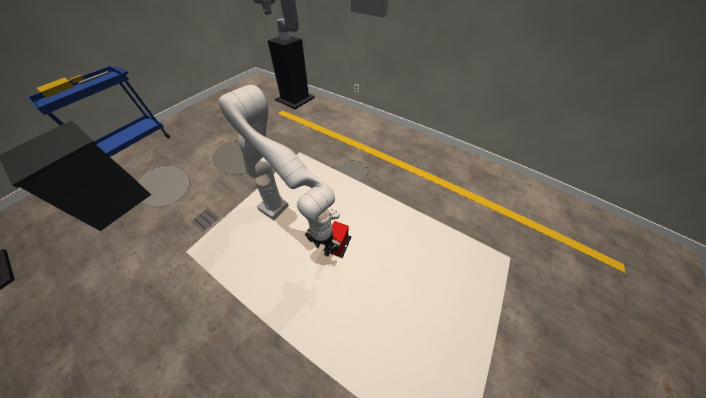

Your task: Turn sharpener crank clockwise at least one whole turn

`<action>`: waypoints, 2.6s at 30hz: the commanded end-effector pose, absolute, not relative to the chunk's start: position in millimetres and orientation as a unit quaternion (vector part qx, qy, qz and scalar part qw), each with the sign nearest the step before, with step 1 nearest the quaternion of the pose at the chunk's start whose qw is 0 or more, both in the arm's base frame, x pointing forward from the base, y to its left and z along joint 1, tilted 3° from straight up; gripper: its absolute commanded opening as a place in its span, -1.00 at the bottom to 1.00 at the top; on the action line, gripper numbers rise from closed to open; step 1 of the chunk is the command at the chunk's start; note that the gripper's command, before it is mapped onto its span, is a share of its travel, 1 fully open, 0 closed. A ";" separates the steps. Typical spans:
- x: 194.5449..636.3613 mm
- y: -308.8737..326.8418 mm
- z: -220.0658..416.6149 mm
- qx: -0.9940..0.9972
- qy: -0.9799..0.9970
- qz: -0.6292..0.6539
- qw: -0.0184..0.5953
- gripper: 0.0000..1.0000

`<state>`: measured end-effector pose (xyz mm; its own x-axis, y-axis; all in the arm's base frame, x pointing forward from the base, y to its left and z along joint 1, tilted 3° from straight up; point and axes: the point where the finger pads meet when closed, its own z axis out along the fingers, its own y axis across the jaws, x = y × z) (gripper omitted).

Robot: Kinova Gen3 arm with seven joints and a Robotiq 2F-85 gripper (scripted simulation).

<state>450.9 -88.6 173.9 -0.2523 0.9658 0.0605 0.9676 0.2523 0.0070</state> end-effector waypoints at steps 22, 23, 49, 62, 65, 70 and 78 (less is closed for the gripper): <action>451.4 -88.2 165.8 -0.611 -0.791 -0.022 0.021 0.06; 451.4 -88.2 165.8 -0.611 -0.791 -0.022 0.021 0.06; 451.7 -86.4 134.1 -0.611 -0.791 -0.022 0.021 0.06; 451.7 -86.0 126.7 -0.611 -0.791 -0.022 0.021 0.06; 451.7 -85.9 126.2 -0.611 -0.791 -0.022 0.021 0.06; 451.7 -85.9 126.1 -0.611 -0.791 -0.022 0.021 0.06; 451.7 -85.9 126.1 -0.611 -0.791 -0.022 0.021 0.06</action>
<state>451.2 -85.8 125.3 -0.2525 0.9657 0.0607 0.9676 0.2525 0.0071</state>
